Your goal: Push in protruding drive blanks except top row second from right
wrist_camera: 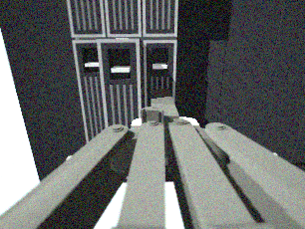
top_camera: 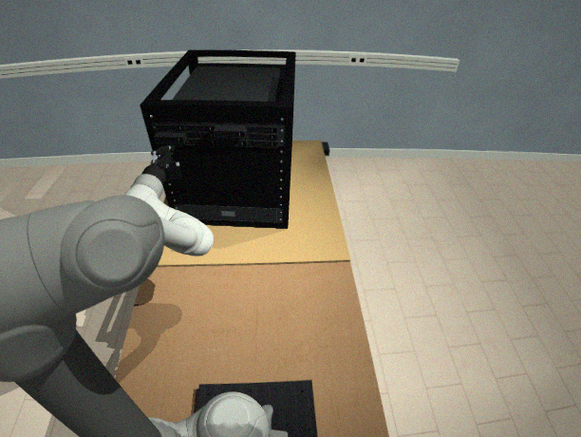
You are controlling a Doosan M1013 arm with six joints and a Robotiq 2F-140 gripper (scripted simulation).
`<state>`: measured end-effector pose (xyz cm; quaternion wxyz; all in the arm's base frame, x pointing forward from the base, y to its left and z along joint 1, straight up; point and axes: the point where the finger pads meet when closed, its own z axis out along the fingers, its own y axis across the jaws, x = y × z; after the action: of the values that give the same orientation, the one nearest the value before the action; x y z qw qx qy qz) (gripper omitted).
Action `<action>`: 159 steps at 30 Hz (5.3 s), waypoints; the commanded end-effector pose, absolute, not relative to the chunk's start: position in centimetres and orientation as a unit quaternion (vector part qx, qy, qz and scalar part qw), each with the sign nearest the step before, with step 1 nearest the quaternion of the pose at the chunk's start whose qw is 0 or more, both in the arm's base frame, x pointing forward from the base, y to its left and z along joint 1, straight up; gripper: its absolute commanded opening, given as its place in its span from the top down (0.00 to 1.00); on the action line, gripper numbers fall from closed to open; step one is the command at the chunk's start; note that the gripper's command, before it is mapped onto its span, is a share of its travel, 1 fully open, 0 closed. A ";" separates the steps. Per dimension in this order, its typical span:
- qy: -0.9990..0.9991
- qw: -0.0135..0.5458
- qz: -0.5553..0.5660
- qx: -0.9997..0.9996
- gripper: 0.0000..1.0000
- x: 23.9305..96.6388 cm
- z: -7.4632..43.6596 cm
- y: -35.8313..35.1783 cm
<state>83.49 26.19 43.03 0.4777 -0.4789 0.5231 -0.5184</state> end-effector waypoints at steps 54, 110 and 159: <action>0.522 0.480 -0.517 -0.479 0.90 78.9 43.3 26.7; 0.522 0.480 -0.517 -0.479 0.90 75.9 45.8 26.6; 0.522 0.480 -0.517 -0.479 0.90 79.0 45.8 26.3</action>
<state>78.75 26.18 45.51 0.4775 -0.4791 0.5232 -0.5184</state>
